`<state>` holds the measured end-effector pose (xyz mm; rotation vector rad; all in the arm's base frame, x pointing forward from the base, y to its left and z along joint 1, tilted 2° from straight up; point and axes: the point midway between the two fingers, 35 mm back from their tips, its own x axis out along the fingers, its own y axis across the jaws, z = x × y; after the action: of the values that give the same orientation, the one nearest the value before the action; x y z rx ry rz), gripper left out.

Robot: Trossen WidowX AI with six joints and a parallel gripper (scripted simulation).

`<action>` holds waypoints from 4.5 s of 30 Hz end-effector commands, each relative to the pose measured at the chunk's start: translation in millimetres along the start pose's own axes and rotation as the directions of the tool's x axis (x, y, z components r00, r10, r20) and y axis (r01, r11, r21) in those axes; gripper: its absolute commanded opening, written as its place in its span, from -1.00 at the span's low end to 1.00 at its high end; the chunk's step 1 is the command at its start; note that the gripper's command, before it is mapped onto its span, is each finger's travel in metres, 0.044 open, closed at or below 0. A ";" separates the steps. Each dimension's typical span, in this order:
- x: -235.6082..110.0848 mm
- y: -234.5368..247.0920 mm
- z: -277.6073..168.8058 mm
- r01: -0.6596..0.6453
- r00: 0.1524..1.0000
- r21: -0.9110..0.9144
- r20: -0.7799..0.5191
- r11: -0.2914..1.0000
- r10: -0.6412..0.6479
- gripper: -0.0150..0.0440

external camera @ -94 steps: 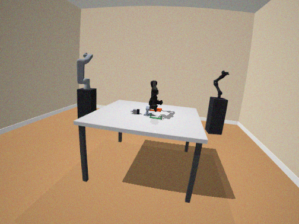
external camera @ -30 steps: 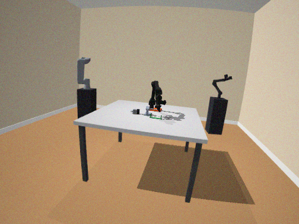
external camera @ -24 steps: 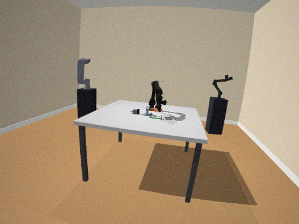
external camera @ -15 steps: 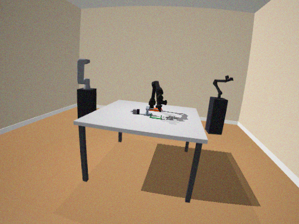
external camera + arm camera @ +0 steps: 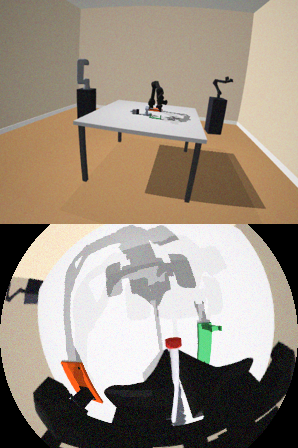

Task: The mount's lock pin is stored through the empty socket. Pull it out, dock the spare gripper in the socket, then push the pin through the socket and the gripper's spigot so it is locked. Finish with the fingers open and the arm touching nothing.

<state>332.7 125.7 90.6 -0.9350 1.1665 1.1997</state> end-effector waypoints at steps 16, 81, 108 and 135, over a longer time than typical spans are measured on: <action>-17.8 2.8 7.1 -0.010 1.000 0.000 -0.005 1.000 0.010 -0.49; -6.8 -80.2 60.0 -0.011 1.000 0.020 -0.005 1.000 0.011 -0.49; 32.4 -82.8 52.9 -0.017 1.000 0.020 -0.007 1.000 0.017 -0.49; 46.7 -83.5 50.0 -0.020 1.000 0.018 -0.009 1.000 0.021 0.19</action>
<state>422.3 170.0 49.4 -0.9181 1.1958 1.2011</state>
